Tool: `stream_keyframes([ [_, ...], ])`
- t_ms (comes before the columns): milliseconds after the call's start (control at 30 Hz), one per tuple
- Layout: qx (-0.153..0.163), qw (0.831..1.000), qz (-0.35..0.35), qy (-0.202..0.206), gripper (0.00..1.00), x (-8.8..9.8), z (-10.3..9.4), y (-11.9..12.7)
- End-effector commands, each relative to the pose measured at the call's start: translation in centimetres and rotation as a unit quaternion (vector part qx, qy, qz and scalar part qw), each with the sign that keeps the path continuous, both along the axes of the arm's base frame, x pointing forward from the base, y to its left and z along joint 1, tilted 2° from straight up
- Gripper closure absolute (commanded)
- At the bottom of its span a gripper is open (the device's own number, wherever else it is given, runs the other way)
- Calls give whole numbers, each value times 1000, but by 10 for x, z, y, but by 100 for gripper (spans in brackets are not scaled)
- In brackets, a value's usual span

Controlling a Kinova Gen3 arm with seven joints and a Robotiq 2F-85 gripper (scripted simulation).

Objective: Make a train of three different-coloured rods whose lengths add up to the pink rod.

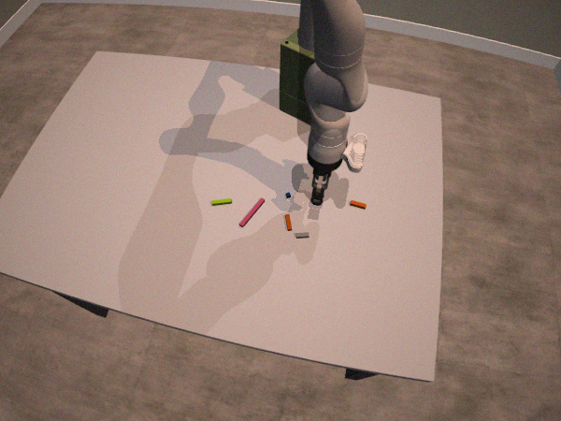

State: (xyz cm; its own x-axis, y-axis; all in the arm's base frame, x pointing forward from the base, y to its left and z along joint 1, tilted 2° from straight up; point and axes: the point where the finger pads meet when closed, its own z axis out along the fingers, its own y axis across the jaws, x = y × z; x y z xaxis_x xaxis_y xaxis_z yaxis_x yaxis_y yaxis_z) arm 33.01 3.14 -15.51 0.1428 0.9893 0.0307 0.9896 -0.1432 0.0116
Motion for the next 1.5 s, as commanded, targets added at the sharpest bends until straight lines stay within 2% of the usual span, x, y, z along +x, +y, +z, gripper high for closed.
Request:
stream_keyframes([
  [0, 0, 1000, 0, -1, 0, 1, 0, 0],
  [600, -1, 1000, 15, -2, 0, 1, 0, -1],
  [767, -3, 998, 64, -6, 0, 2, 0, -5],
  [967, -8, 984, 179, -14, 0, 4, 0, -15],
  [1033, -8, 984, 179, -14, 0, 4, 0, -15],
  [1167, -12, 959, 283, -19, 0, 6, 1, -23],
  [1267, -15, 928, 371, -23, 0, 6, 1, -30],
  [1367, -18, 887, 460, -25, 0, 6, 1, -37],
  [1467, -21, 836, 547, -27, 0, 4, 2, -43],
])
